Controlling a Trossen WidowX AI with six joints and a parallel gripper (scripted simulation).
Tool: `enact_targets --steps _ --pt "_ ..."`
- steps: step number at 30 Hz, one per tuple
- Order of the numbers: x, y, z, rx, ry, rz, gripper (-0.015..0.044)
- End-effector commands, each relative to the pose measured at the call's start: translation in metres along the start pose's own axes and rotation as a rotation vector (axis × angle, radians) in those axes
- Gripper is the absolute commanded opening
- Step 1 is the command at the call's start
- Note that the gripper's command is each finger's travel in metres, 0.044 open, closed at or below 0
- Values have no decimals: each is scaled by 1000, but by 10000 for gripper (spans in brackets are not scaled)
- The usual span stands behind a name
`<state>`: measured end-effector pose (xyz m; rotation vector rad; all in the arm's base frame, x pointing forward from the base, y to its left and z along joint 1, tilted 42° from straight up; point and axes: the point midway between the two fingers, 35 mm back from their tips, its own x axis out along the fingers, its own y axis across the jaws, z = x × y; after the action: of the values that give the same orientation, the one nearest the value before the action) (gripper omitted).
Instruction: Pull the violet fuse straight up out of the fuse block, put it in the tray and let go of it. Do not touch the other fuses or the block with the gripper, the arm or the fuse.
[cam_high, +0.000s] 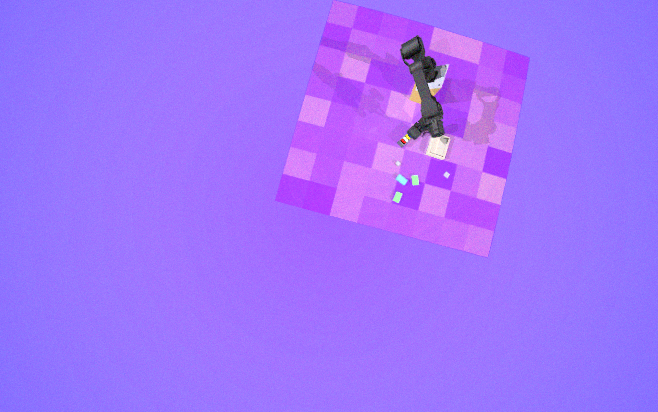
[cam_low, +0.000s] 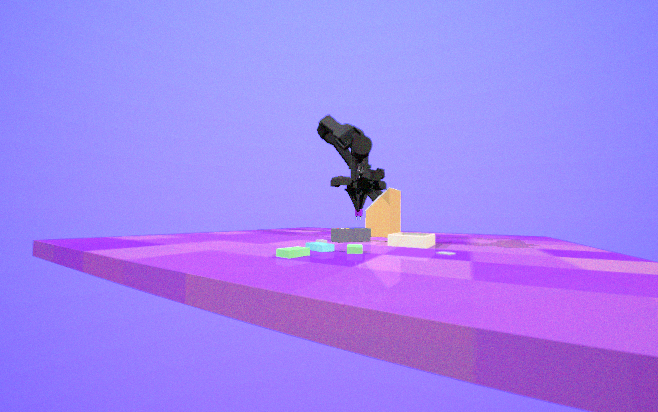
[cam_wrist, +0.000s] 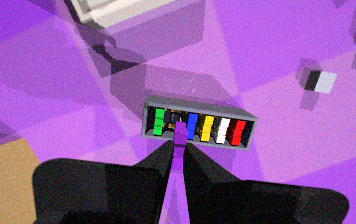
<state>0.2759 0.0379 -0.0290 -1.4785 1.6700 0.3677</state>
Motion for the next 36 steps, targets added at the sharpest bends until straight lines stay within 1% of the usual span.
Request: enact_targets --steps 1,15,30,36 --pt "-2 3 14 1 -6 7 0" --pt "-7 23 83 0 -16 10 0" --pt "-4 65 152 3 -13 9 0" --pt "-2 70 158 3 -12 9 0"
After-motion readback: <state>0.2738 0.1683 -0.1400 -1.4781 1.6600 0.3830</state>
